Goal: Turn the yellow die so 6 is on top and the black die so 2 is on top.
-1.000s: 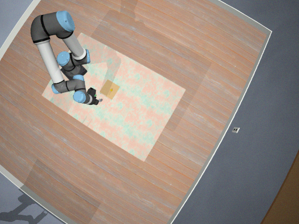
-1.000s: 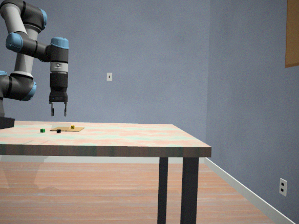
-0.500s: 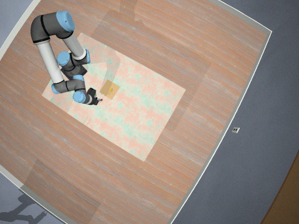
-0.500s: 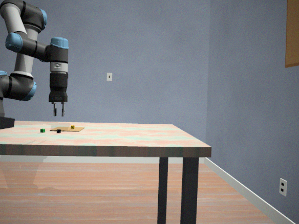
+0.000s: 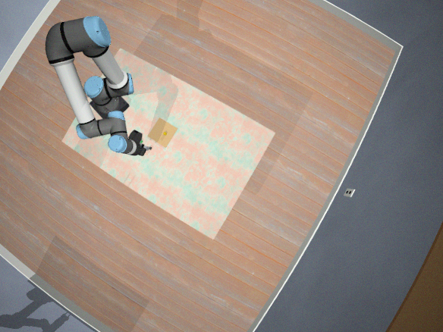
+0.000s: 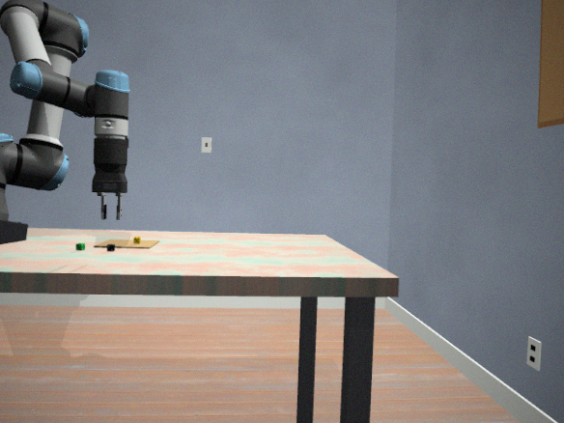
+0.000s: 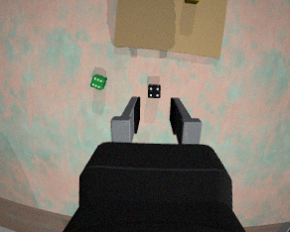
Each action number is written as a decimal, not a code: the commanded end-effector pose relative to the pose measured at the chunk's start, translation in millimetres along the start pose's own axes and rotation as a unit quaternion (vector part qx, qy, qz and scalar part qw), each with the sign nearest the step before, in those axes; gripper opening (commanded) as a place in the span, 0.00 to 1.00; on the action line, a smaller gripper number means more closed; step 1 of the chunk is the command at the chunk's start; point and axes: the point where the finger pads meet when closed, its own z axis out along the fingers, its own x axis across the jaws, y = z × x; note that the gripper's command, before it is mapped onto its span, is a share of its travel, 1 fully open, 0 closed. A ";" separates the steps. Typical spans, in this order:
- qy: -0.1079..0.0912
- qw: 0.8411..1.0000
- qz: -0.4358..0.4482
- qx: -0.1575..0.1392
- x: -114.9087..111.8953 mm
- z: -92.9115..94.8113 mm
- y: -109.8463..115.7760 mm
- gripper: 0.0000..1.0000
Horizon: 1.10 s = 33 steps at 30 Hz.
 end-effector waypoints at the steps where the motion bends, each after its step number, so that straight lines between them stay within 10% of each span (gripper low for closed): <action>1: -0.001 1.000 0.002 0.001 -1.2 1.5 0.0 0.64; 33: -0.001 1.000 0.002 0.001 -1.0 20.7 -0.3 0.64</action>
